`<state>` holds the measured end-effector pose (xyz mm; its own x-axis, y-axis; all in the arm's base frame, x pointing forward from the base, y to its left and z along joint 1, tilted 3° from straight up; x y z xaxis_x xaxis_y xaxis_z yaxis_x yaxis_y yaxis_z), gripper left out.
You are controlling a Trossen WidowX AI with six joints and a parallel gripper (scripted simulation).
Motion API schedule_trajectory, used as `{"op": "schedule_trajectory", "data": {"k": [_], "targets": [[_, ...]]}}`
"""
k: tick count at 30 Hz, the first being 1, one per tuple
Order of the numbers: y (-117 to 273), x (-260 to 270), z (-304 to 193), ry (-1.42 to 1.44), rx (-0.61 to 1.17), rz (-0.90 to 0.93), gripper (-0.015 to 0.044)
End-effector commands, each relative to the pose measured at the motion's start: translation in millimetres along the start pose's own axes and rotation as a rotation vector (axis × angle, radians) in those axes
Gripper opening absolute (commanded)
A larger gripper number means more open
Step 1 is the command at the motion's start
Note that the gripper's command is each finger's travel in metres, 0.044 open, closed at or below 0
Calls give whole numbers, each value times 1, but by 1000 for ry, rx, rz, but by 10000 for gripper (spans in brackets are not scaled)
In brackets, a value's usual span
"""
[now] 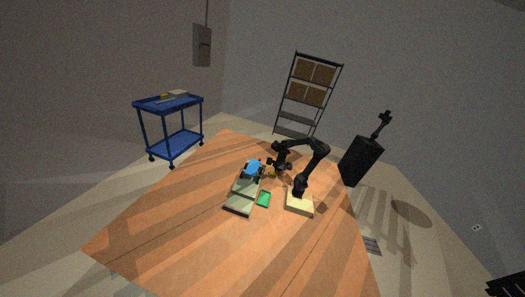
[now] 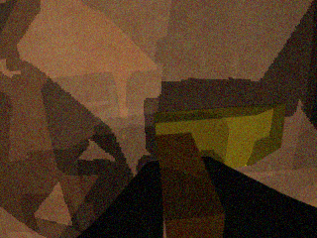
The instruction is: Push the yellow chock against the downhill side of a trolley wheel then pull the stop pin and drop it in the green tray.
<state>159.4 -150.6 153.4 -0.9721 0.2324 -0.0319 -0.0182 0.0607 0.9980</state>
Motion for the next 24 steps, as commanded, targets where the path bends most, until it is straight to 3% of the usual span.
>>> {"op": "schedule_trajectory", "data": {"k": [1,24], "targets": [[14,0,0,3,-1,-7,0],[89,1,0,3,-1,-7,0]]}}
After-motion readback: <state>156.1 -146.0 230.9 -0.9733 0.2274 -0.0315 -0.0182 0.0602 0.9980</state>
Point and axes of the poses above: the point midway between the two fingers, 35 mm back from their tips, its own y axis back along the fingers, its own x axis across the jaws, z = x × y, the point moved 10 cm from there along y, back along the fingers, and after that the axes turned 15 degrees about -y, right-handed, at the moved point
